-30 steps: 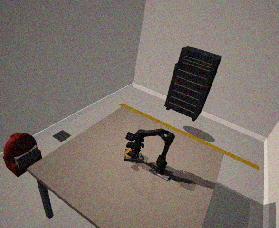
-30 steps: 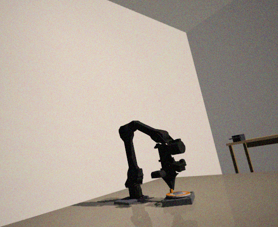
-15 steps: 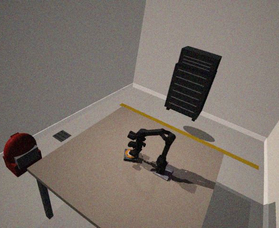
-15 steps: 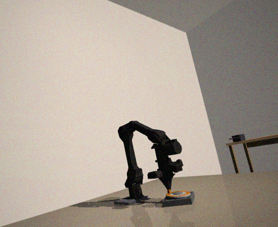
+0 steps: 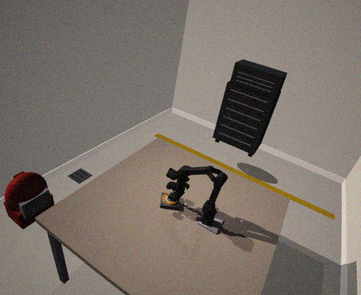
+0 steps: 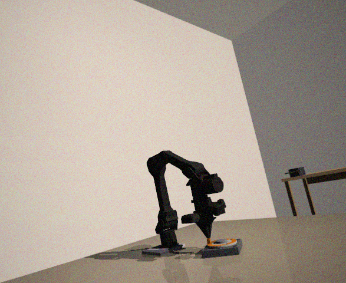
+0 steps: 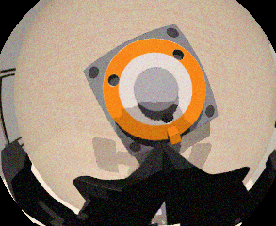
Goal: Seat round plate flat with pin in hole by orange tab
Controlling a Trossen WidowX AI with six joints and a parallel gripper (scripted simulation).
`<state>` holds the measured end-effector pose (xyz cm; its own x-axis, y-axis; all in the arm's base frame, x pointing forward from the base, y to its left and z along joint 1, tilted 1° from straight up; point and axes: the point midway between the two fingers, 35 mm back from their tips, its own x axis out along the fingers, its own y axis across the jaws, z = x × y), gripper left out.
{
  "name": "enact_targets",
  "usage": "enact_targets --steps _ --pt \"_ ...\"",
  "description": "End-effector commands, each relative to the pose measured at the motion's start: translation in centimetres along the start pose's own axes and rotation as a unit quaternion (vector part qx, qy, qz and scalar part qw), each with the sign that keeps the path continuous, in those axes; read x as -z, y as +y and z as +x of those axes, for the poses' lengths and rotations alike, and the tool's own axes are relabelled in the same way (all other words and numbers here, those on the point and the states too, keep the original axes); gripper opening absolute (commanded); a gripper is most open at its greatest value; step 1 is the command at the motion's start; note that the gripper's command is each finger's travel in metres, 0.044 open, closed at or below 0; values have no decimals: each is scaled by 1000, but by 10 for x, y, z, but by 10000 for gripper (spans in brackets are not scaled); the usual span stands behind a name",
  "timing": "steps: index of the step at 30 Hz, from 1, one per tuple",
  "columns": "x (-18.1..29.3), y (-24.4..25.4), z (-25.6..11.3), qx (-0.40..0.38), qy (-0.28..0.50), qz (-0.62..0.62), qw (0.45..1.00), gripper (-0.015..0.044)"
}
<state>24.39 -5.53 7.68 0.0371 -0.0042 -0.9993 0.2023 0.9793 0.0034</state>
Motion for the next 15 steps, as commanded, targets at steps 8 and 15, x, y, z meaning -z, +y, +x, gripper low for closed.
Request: enact_targets --steps 8,15 --pt "-1 -4 -14 3 1 -2 1000 0" --pt "0 -3 -43 2 1 -2 1000 0"
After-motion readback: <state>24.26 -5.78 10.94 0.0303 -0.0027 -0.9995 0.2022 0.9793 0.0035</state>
